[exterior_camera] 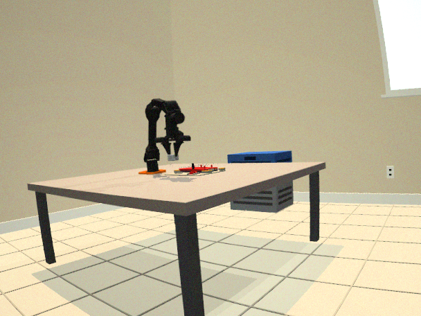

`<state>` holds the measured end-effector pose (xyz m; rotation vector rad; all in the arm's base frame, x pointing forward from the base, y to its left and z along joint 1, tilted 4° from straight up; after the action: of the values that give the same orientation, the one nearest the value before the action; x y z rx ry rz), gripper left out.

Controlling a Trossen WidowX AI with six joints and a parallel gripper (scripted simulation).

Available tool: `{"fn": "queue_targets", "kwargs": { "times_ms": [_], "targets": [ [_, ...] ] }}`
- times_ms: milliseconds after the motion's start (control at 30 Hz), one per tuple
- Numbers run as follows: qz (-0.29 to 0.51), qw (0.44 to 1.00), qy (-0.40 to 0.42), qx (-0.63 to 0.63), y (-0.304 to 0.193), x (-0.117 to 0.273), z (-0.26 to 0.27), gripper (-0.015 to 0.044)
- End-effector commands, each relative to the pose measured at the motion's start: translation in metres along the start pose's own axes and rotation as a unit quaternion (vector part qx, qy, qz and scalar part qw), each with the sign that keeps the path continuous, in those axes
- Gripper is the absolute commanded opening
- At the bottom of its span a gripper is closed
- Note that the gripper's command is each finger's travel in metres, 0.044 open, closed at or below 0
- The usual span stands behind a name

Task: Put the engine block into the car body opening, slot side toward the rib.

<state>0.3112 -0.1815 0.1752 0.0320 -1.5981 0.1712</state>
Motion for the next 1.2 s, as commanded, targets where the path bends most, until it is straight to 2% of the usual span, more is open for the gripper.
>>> {"fn": "queue_targets", "kwargs": {
  "times_ms": [0, 333, 1167],
  "targets": [
    [0.001, 1.000, -0.005, 0.003, 0.000, 0.015, 0.000, 0.0000],
    [-0.002, 1.000, -0.003, 0.005, 0.002, 0.038, 0.005, 0.0000],
    [-0.005, 0.980, -0.006, 0.197, 0.065, 0.014, -0.032, 0.0000]
  ]
}}
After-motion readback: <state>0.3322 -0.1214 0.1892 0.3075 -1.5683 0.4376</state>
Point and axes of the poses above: the point midway between the two fingers, 35 mm back from their tips, its own x axis back along the fingers, its own z axis across the jaws, y = z × x, the point moved 2 cm from there along x, back along the fingers, and after that the axes turned 3 degrees about x, right-handed, at the moved point
